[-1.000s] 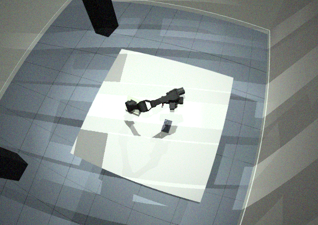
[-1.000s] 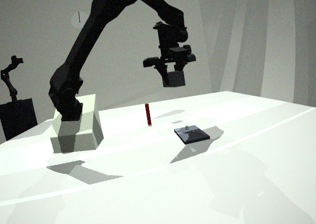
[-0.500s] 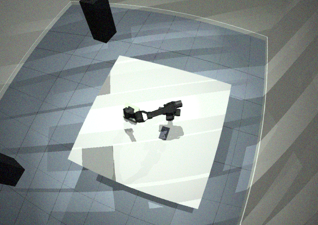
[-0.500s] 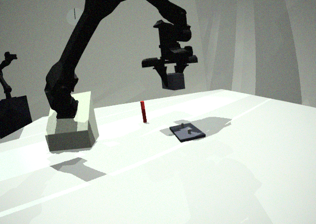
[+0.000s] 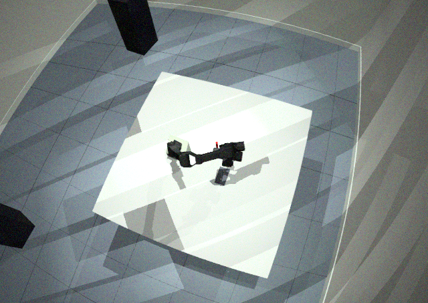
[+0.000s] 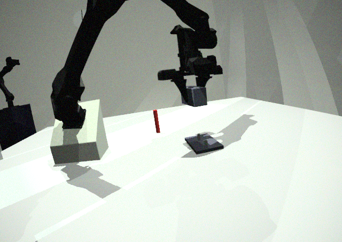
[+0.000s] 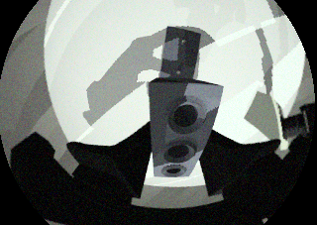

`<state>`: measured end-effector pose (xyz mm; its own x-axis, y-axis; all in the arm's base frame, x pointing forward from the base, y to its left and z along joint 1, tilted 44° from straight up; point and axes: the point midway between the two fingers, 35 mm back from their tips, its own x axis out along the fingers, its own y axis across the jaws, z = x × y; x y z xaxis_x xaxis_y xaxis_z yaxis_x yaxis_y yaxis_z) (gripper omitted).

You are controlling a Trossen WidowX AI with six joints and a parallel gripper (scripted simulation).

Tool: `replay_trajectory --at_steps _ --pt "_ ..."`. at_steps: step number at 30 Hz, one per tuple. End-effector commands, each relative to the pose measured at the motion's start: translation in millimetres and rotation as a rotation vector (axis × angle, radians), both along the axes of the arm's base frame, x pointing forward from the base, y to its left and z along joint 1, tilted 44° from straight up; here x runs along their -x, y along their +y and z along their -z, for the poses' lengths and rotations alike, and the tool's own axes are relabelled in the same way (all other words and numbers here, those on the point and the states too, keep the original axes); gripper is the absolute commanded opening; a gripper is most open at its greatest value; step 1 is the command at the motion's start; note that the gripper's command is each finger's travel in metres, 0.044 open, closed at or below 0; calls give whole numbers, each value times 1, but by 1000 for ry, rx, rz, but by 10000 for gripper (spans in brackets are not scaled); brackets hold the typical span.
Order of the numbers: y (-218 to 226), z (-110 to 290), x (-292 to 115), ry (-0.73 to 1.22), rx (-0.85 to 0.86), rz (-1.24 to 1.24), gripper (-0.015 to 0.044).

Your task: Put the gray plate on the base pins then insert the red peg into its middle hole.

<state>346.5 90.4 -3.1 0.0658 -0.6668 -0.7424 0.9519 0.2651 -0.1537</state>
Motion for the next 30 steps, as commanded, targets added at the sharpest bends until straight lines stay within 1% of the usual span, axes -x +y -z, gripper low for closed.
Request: replay_trajectory --at_steps 1,26,30 --pt "-10 -5 -3 -16 1 3 0" --pt "-87 -27 -6 -108 21 82 0" --pt "-92 -28 -6 -113 24 88 0"
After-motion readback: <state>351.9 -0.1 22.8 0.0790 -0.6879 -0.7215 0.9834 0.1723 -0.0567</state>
